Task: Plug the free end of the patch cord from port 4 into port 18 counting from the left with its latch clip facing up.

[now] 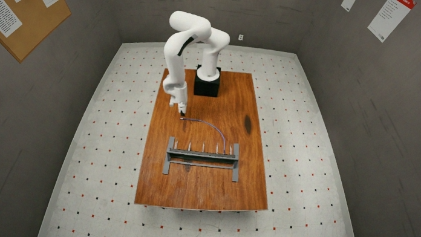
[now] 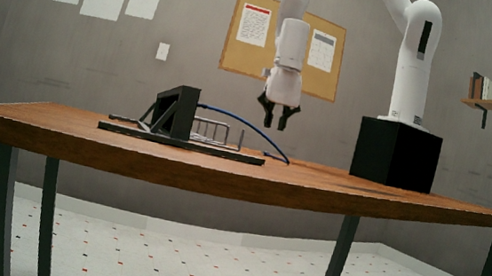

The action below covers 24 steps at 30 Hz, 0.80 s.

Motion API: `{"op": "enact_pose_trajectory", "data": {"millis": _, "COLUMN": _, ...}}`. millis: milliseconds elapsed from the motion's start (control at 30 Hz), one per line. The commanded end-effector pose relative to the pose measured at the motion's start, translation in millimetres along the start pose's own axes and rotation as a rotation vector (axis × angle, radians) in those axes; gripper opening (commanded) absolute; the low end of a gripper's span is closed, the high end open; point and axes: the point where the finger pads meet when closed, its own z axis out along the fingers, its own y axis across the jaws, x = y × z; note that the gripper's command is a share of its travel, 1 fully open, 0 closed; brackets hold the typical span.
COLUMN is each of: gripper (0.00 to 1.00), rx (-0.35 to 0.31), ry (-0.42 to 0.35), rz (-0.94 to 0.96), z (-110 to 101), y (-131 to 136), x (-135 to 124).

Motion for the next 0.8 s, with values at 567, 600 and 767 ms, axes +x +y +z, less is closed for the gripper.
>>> {"op": "enact_pose_trajectory", "data": {"millis": 567, "gripper": 0.39, "rx": 0.002, "ry": -0.002, "rz": 0.001, "z": 0.7, "y": -0.7, "x": 0.4}}
{"op": "enact_pose_trajectory", "data": {"millis": 600, "gripper": 0.39, "rx": 0.002, "ry": -0.002, "rz": 0.001, "z": 1.0, "y": -0.7, "x": 0.4}}
{"op": "enact_pose_trajectory", "data": {"millis": 767, "gripper": 0.39, "rx": 0.004, "ry": -0.006, "rz": 0.003, "z": 2.5, "y": -0.7, "x": 0.4}}
